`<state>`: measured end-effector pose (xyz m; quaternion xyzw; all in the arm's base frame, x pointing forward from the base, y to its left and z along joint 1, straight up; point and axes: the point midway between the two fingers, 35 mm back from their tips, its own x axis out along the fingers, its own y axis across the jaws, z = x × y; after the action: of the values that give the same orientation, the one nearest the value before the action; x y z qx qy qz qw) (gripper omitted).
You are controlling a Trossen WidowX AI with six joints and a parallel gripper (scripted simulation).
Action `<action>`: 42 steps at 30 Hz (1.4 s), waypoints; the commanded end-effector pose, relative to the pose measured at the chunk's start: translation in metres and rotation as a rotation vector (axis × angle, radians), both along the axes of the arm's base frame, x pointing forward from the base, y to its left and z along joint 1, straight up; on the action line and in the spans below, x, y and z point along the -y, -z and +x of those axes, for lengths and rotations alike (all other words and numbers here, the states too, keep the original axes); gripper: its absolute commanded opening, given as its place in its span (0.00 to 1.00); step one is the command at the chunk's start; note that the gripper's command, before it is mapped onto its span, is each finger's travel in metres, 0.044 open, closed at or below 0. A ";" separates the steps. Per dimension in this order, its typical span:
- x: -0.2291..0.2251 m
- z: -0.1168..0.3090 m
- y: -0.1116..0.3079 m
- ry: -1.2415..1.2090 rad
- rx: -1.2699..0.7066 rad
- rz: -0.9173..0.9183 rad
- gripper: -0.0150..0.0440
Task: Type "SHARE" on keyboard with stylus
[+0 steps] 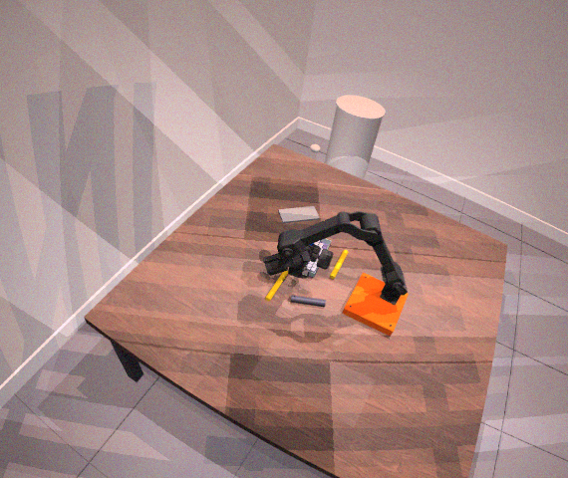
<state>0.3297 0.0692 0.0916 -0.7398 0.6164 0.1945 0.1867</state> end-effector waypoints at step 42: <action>-0.001 0.003 0.018 -0.001 -0.006 -0.011 0.39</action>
<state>0.3317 0.0702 0.0749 -0.7395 0.6181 0.1953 0.1815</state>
